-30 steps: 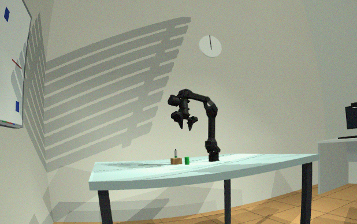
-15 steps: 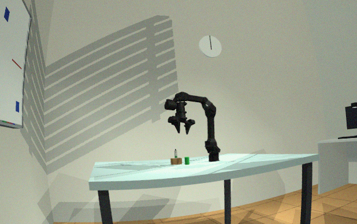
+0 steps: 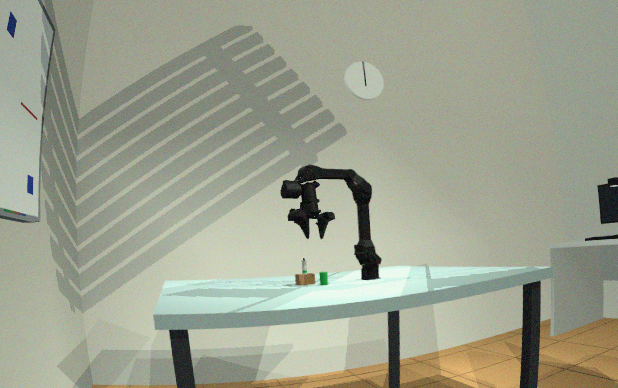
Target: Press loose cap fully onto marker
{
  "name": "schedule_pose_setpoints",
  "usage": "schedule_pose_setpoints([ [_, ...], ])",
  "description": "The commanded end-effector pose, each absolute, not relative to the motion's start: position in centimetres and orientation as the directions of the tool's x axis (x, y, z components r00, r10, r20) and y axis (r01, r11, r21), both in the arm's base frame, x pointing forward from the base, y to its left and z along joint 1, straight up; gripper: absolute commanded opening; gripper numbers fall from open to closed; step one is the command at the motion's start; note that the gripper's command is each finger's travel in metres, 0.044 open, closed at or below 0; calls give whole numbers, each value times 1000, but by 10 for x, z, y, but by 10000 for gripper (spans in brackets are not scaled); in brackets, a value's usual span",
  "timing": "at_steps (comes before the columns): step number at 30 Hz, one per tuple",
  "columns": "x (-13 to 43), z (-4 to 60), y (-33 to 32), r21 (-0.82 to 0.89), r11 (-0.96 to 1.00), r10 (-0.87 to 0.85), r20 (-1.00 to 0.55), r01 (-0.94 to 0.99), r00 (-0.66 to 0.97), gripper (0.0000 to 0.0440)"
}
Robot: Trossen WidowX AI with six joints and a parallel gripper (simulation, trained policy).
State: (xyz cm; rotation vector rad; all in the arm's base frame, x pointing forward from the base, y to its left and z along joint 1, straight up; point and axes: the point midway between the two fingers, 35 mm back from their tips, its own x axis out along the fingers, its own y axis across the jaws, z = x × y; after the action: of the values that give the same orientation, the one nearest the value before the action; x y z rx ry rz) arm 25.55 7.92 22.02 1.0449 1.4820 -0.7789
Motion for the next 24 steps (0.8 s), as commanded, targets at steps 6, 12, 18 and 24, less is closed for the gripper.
schedule_pose_setpoints([
  [6,254,206,69,13,400,145,-988,917,-49,315],
  [12,252,196,64,-27,403,116,-990,915,-81,314],
  [18,249,187,59,-69,407,88,-990,911,-114,314],
  [24,245,177,55,-109,413,62,-987,904,-148,314],
])
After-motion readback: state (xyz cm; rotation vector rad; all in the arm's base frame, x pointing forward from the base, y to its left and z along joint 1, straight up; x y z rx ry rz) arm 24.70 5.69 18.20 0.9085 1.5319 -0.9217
